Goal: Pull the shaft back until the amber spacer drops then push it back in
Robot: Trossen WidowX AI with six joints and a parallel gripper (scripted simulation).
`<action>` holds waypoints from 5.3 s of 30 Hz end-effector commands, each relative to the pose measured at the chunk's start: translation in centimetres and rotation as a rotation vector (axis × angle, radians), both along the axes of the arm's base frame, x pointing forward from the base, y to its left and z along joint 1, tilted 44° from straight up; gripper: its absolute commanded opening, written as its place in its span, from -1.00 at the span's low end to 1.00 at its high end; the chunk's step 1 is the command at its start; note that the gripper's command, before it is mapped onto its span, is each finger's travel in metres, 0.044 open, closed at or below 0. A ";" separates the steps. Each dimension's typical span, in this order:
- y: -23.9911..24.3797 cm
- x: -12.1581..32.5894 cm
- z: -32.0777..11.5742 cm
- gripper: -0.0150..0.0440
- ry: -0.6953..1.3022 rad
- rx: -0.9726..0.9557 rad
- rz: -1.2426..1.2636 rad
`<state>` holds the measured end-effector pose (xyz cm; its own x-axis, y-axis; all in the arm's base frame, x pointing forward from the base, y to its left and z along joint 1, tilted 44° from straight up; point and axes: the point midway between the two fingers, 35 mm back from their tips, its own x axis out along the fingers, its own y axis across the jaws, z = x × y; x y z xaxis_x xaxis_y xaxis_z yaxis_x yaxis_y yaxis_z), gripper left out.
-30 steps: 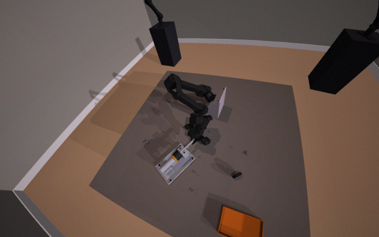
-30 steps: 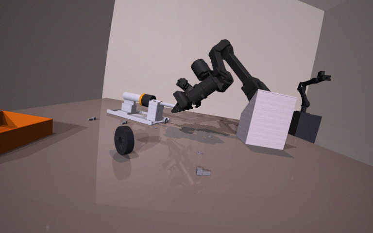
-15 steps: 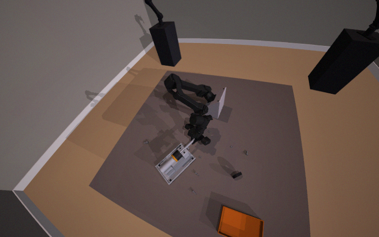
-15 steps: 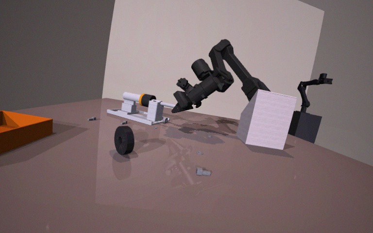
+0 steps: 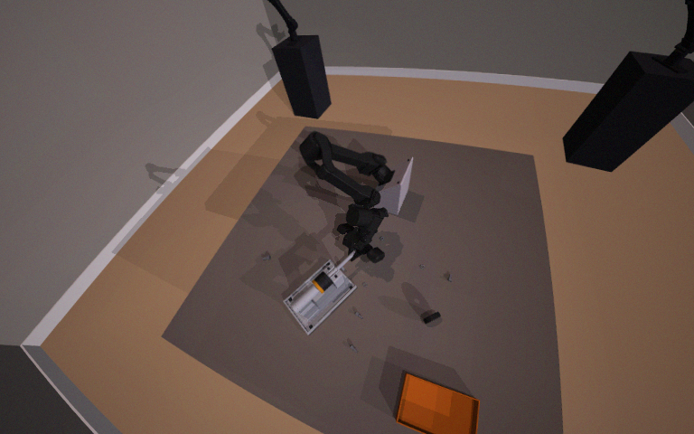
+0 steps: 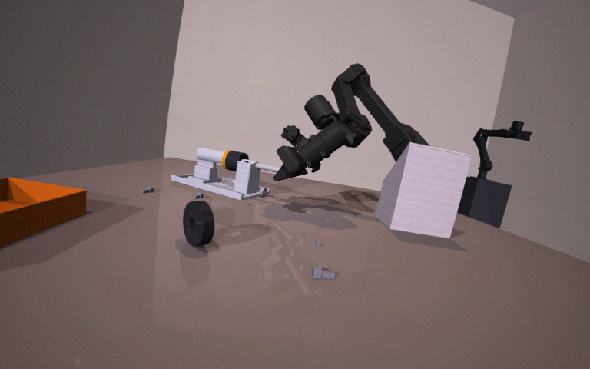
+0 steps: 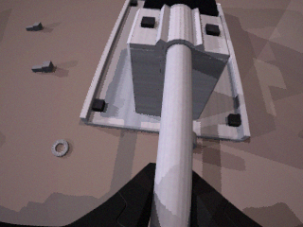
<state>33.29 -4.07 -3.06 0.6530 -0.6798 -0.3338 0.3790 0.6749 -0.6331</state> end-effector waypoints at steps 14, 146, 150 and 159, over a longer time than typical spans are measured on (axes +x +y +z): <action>0.1 -0.2 0.0 -0.49 -0.002 -0.001 -0.003; 0.4 -1.3 -0.3 -0.49 -0.001 -0.001 -0.003; 0.4 -1.3 -0.4 -0.49 -0.001 -0.001 -0.003; 0.4 -1.4 -0.4 -0.49 -0.001 -0.001 -0.003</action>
<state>32.00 -3.66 -3.45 0.6532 -0.6793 -0.3345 0.3787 0.6756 -0.6326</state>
